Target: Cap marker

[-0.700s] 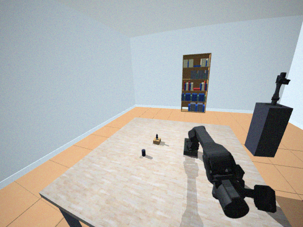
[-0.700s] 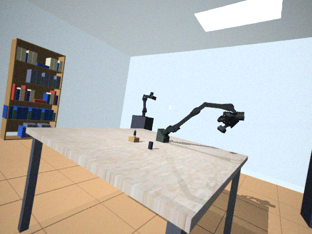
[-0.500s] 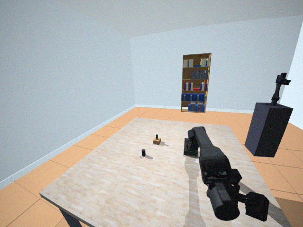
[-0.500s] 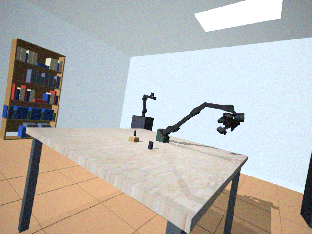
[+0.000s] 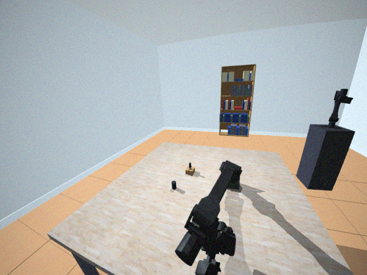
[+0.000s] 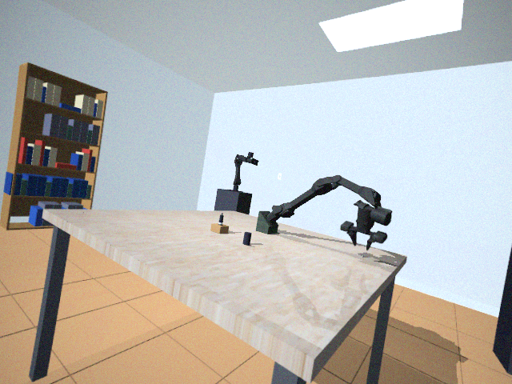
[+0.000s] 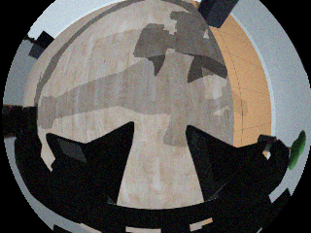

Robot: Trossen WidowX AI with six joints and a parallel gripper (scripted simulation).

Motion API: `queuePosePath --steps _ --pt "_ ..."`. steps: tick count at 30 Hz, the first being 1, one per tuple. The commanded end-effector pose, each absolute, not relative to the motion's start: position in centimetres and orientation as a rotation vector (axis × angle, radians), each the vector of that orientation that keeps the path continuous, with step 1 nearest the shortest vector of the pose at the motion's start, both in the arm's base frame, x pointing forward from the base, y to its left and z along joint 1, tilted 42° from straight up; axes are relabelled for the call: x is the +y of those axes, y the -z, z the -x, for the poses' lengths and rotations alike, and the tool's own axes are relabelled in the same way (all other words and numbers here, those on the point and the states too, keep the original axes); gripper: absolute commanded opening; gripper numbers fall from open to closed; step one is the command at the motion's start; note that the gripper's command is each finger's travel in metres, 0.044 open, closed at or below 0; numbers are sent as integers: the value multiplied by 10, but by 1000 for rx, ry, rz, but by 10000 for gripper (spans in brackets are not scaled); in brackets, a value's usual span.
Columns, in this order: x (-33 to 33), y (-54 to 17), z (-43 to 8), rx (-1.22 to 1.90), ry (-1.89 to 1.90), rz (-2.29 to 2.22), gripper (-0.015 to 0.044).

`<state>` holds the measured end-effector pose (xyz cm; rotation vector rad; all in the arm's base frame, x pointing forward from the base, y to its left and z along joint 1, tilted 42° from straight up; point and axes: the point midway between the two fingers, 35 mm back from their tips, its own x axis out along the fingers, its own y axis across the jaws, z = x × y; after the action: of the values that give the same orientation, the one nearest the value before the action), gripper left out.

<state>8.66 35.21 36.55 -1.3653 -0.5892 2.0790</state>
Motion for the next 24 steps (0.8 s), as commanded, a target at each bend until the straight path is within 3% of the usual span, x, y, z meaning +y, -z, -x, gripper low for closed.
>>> queuePosePath --steps 1,14,24 --pt "336 -337 -153 -197 -1974 1261 258" --pt "226 -251 -309 759 -1483 625 258" --pt "90 -185 -372 1240 -922 -87 258"
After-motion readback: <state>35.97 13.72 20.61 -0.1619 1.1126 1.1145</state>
